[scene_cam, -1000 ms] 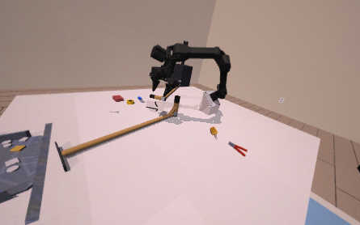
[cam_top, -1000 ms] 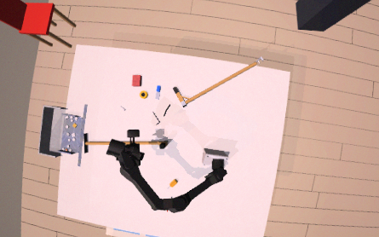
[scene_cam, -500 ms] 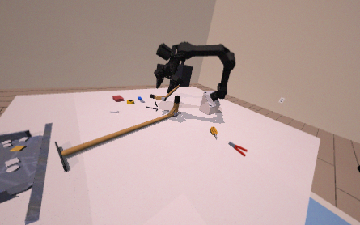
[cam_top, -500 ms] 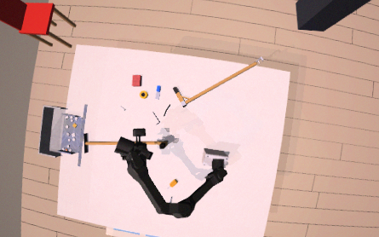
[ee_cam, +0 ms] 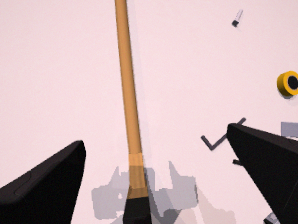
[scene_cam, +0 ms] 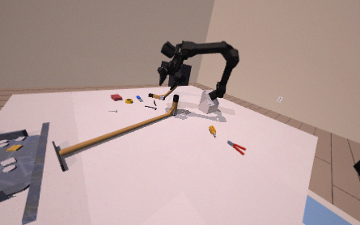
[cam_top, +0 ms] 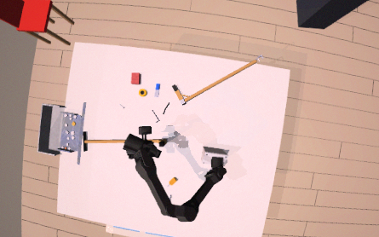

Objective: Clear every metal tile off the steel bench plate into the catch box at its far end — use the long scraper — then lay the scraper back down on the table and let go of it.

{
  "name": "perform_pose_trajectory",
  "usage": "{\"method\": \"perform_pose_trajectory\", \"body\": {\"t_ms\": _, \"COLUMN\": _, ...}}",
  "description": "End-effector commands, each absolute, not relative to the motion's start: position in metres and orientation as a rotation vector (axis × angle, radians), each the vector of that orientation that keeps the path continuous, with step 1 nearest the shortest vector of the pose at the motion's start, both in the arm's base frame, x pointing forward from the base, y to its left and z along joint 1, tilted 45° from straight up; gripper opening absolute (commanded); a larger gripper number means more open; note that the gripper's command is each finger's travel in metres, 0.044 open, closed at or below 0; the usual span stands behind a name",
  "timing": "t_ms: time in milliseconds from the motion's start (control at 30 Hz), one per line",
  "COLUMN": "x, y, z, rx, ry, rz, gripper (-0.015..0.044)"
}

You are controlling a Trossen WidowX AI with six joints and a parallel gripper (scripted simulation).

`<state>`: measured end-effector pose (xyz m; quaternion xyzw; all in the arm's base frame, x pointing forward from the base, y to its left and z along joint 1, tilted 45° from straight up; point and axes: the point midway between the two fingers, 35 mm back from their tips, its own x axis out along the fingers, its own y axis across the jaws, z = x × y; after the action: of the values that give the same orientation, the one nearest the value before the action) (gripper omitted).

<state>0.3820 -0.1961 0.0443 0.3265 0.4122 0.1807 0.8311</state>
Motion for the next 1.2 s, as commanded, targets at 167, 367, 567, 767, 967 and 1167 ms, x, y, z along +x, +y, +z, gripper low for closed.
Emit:
{"method": "perform_pose_trajectory", "body": {"t_ms": 167, "x": 0.358, "y": -0.193, "z": 0.041, "rx": 0.702, "ry": 0.844, "rz": 0.377, "gripper": 0.044}}
{"method": "perform_pose_trajectory", "body": {"t_ms": 367, "x": 0.344, "y": -0.191, "z": 0.04, "rx": 0.704, "ry": 0.824, "rz": 0.368, "gripper": 0.044}}
{"method": "perform_pose_trajectory", "body": {"t_ms": 567, "x": 0.33, "y": -0.188, "z": 0.039, "rx": 0.704, "ry": 0.805, "rz": 0.358, "gripper": 0.044}}
{"method": "perform_pose_trajectory", "body": {"t_ms": 767, "x": 0.315, "y": -0.184, "z": 0.037, "rx": 0.701, "ry": 0.794, "rz": 0.347, "gripper": 0.044}}
{"method": "perform_pose_trajectory", "body": {"t_ms": 967, "x": 0.302, "y": -0.179, "z": 0.036, "rx": 0.702, "ry": 0.774, "rz": 0.338, "gripper": 0.044}}
{"method": "perform_pose_trajectory", "body": {"t_ms": 1167, "x": 0.288, "y": -0.174, "z": 0.035, "rx": 0.705, "ry": 0.749, "rz": 0.329, "gripper": 0.044}}
